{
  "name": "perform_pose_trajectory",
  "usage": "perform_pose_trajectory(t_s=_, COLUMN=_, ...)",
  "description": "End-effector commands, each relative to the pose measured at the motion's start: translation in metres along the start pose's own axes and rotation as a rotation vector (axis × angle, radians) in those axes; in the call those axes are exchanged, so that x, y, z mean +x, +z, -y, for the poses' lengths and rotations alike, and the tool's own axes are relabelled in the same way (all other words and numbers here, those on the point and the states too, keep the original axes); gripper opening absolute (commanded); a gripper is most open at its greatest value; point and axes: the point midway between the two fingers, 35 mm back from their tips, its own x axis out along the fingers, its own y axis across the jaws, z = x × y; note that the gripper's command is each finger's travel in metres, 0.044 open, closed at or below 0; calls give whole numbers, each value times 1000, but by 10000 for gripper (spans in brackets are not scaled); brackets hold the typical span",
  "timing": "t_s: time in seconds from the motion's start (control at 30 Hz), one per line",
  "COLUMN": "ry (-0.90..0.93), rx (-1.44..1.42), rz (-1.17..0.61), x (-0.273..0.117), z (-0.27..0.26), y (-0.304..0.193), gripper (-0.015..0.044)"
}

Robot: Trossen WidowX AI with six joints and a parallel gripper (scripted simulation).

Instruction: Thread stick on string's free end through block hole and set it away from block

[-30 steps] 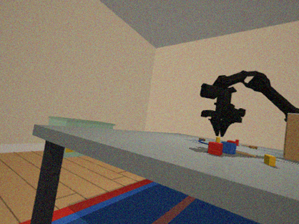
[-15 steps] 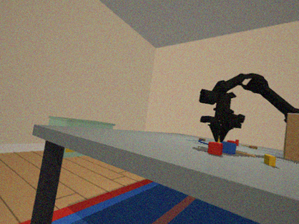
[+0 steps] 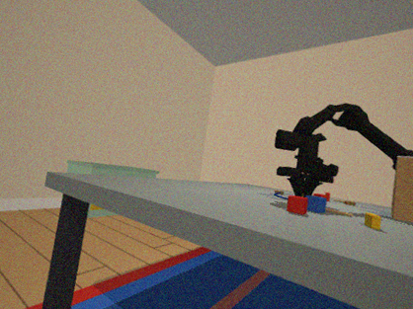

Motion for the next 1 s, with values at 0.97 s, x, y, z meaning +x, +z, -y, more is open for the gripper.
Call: perform_pose_trajectory(t_s=0.97, ry=0, rx=-2, rz=2, x=-16, z=1, y=0, gripper=0)
